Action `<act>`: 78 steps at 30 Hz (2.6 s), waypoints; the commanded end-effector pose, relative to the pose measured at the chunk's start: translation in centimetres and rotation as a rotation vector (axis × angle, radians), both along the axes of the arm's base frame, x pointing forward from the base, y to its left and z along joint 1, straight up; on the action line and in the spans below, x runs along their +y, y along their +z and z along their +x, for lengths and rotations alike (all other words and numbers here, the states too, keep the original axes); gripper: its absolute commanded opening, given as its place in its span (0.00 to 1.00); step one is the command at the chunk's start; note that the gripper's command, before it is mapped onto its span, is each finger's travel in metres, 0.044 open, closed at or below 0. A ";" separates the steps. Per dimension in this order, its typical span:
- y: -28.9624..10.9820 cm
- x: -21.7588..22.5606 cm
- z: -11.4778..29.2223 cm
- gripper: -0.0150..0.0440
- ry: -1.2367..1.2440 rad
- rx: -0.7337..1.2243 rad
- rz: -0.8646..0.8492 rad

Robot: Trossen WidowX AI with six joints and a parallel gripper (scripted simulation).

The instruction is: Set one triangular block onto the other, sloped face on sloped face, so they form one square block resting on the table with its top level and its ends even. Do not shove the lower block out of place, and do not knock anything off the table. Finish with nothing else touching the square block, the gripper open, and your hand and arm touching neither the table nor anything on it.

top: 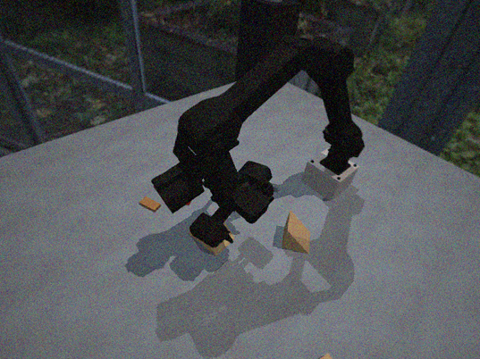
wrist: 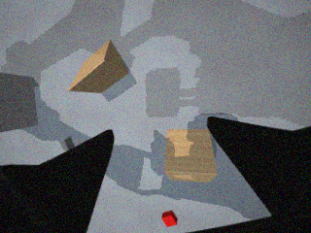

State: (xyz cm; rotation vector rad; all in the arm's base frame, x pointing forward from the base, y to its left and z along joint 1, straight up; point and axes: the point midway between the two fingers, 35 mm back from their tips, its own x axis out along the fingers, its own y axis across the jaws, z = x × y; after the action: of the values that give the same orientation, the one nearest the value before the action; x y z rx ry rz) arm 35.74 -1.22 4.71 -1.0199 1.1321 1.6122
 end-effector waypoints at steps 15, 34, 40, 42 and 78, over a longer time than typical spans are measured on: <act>-0.2 4.0 1.2 1.00 0.052 -0.408 -0.970; -7.3 -3.1 2.4 1.00 0.053 -0.409 -0.977; -7.3 -3.1 2.4 1.00 0.053 -0.409 -0.977; -7.3 -3.1 2.4 1.00 0.053 -0.409 -0.977; -1.4 -2.9 2.6 0.25 0.048 -0.411 -0.972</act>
State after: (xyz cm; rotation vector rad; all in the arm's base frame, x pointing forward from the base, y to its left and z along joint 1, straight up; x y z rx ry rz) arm 38.36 -4.13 1.79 -1.8898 1.6180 0.7556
